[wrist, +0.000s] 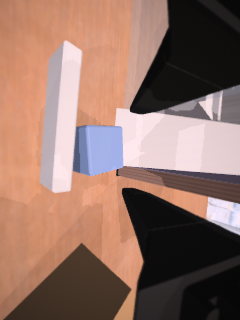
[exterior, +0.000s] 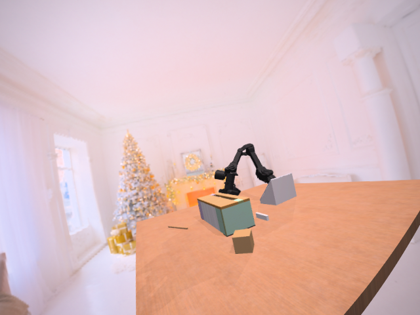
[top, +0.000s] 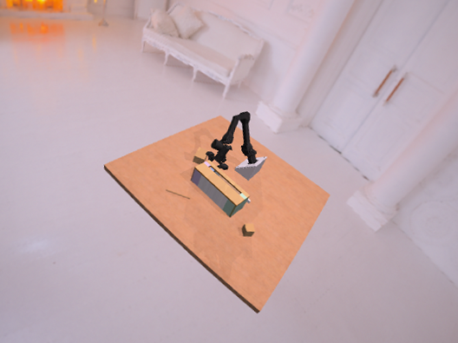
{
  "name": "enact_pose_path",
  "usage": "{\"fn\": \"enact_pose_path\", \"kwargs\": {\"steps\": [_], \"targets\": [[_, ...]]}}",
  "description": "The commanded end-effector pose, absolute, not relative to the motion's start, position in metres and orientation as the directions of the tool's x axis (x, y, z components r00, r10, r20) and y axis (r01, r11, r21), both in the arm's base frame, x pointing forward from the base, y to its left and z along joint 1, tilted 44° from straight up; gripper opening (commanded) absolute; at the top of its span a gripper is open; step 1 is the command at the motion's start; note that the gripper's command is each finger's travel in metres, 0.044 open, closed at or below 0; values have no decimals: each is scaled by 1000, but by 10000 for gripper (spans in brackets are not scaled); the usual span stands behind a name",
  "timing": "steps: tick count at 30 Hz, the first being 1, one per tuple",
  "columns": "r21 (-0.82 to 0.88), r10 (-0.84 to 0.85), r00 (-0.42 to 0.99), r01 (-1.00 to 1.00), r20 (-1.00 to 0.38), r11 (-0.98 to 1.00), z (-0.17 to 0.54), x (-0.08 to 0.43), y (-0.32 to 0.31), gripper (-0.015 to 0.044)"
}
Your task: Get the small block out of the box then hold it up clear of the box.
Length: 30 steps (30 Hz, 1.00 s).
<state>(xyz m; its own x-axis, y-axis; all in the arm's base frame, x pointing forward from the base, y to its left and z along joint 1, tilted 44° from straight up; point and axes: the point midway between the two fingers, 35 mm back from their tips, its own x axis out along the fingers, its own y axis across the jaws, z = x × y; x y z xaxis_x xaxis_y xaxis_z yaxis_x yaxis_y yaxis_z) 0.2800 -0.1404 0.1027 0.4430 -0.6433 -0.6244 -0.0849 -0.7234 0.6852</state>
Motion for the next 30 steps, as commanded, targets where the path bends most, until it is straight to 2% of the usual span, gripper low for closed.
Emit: {"fn": "enact_pose_path", "kwargs": {"steps": [1,16,24,26,28,30], "targets": [[685,-640,441,-74,-629,-725,95,279,-145,285],[688,-642,443,-75,-626,-722,80,278,-161,285],[688,-642,443,-75,-626,-722,80,278,-161,75],[688,-642,443,-75,-626,-722,80,278,-161,62],[687,-641,443,-75,-626,-723,83,278,-159,9],[685,-641,443,-76,-627,-724,89,279,-152,0]]}}
